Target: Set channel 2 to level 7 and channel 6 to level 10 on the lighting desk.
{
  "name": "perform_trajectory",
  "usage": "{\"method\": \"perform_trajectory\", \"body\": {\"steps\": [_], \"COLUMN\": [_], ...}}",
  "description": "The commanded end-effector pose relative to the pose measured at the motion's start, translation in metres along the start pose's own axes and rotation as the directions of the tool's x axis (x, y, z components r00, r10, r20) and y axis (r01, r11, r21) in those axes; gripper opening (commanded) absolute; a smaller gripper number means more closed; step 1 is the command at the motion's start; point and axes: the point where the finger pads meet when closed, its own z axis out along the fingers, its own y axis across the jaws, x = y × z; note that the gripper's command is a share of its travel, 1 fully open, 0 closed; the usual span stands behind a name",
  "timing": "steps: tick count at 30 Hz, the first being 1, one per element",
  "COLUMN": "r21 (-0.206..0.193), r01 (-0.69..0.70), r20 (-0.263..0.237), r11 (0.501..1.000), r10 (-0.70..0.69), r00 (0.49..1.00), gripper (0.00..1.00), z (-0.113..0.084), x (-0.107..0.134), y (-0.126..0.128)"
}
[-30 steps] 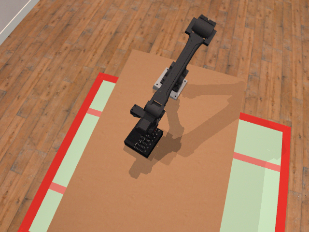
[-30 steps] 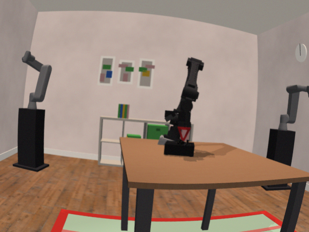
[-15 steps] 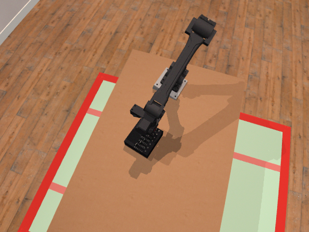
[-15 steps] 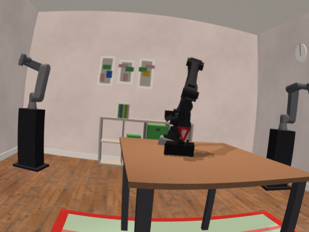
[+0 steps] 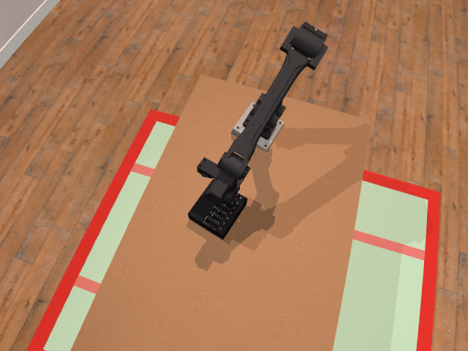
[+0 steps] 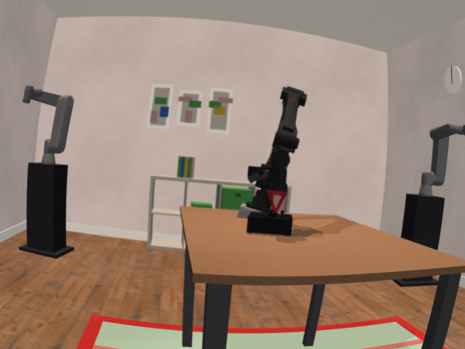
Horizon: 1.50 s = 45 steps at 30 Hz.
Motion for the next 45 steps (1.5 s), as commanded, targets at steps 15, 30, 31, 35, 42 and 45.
{"method": "perform_trajectory", "body": {"steps": [15,30,31,35,42,45], "r21": [-0.020,-0.022,-0.022,-0.023,-0.033,-0.038], "r01": [-0.007,-0.008,-0.008,-0.006,-0.004,0.005], "r20": [0.006,0.007,0.007,0.006,0.003,0.002], "r11": [1.000,1.000,1.000,1.000,0.999,0.999], "r10": [0.007,0.008,0.008,0.006,0.004,-0.005], "r00": [1.000,1.000,1.000,1.000,1.000,1.000], "gripper": [0.00,0.00,0.00,0.00,0.00,0.00], "z": [-0.002,-0.003,-0.003,-0.003,-0.007,-0.008], "x": [-0.013,-0.013,-0.013,-0.009,-0.001,0.004], "y": [0.008,0.008,0.008,0.009,0.011,0.013]}}
